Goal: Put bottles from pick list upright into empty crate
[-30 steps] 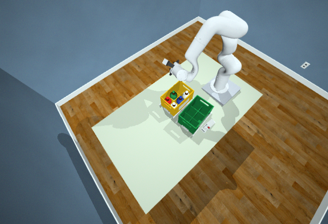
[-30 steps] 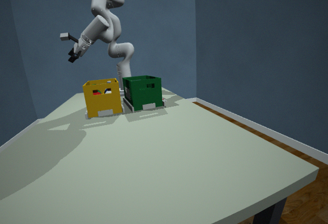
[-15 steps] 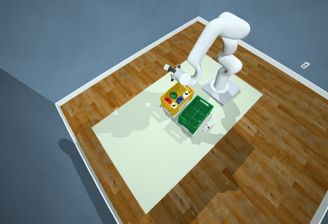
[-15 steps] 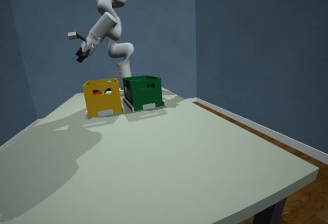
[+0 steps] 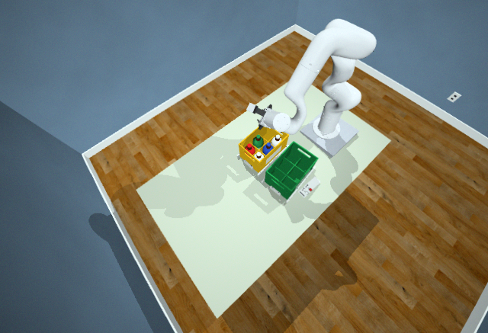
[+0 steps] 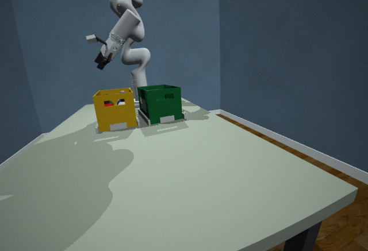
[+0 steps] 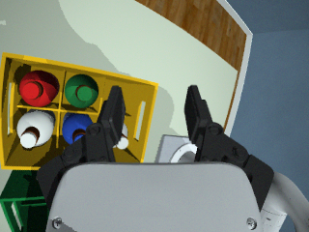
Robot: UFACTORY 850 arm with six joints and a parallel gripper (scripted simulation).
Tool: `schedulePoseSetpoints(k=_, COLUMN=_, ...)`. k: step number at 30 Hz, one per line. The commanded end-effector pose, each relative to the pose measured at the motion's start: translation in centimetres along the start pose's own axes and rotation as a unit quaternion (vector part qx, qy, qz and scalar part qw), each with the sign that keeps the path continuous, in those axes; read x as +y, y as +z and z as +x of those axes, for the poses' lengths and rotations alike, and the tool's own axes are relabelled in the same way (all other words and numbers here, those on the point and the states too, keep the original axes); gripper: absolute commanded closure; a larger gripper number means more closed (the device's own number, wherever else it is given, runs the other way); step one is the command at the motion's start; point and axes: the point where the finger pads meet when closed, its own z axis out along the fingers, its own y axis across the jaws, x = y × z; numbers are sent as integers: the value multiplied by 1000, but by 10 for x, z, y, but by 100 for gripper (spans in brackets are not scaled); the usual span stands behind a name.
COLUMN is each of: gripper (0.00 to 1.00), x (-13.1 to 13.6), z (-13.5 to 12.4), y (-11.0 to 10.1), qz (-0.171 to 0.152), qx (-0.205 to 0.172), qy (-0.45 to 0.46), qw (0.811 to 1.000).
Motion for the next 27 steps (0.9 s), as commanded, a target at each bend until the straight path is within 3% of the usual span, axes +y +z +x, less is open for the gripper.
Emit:
schedulePoseSetpoints(k=1, gripper=35, x=-9, z=-7, y=-13, qz=27, qx=-8, qy=-4, qw=1000)
schedulePoseSetpoints(k=10, gripper=35, x=-27, z=-24, y=-37, qz=27, qx=-8, qy=-4, qw=1000)
schedulePoseSetpoints(k=13, gripper=35, x=-34, z=-33, y=-47, qz=66, qx=-24, qy=-16, qw=997)
schedulePoseSetpoints(k=21, gripper=35, x=-53, z=-55, y=-75, qz=67, qx=-24, qy=-16, qw=997)
schedulePoseSetpoints(k=24, gripper=35, x=-59, z=-64, y=-85, qz=105, qx=-40, qy=-29, qw=993)
schedulePoseSetpoints(k=27, gripper=35, x=-60, z=-67, y=-89, qz=105, qx=-40, qy=-29, qw=993)
